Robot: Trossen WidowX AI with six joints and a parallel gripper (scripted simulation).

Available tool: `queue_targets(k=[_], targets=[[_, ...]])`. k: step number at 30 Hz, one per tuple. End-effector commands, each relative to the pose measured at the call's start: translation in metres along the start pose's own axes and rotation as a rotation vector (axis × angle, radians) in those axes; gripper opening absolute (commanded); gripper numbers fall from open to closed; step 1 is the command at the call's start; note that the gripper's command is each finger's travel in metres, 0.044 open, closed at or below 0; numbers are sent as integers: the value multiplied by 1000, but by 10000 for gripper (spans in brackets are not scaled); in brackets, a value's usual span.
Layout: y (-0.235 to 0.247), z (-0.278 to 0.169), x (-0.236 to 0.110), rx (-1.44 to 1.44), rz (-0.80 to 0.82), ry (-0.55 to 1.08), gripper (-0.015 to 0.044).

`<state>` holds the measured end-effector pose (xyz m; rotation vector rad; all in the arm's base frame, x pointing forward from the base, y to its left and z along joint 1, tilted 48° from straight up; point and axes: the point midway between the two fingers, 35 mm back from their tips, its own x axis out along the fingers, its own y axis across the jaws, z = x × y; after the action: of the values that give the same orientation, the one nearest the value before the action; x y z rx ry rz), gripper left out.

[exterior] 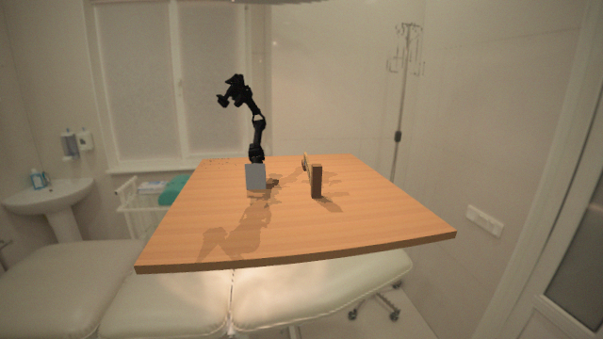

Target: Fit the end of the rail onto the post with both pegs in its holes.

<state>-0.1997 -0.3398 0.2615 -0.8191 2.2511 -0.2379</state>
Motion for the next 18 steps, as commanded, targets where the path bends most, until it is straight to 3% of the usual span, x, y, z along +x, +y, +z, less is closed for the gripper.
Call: queue_targets(k=[1,8,18], targets=[[-2,2,0,-3,-5,-5,426],[-62,77,-8,-100,-175,-210,440],[-111,209,-41,-245,-280,-565,440]])
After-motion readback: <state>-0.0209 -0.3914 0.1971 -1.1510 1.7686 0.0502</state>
